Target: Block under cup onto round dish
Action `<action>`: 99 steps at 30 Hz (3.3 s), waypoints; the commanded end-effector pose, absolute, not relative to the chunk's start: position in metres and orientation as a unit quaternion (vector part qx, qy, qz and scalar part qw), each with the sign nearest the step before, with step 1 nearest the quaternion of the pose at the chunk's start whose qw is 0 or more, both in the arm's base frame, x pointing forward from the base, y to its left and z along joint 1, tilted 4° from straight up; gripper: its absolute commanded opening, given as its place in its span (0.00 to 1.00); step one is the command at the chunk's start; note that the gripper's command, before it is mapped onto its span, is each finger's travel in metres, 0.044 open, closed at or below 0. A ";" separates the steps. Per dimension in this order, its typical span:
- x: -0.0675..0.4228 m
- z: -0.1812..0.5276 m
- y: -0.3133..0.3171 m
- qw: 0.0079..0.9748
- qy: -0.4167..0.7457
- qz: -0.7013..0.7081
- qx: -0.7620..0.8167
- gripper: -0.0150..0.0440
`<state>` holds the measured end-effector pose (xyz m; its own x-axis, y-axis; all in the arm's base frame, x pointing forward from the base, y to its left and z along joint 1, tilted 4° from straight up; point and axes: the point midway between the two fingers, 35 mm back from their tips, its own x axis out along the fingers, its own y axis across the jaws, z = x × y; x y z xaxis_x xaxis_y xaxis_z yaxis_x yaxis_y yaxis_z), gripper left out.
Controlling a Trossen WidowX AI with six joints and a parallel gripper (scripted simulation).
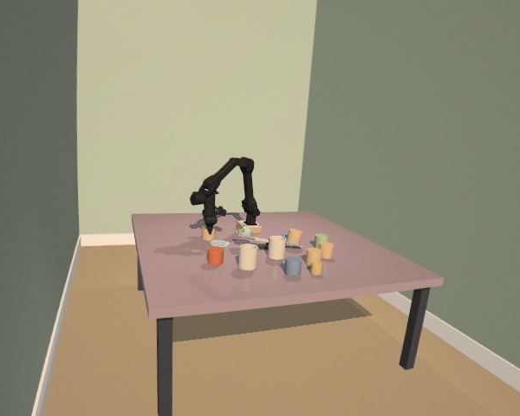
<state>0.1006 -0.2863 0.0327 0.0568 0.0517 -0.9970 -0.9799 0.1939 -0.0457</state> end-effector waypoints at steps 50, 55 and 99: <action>0.205 0.110 -0.247 0.742 0.671 -0.004 0.002 0.69; 0.215 0.113 -0.238 0.738 0.669 -0.061 0.068 0.69; 0.278 0.142 -0.153 0.520 0.491 -0.467 0.520 0.69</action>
<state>0.2774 -0.1525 0.1402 0.0821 0.0325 -0.9961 0.9954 0.0468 0.0836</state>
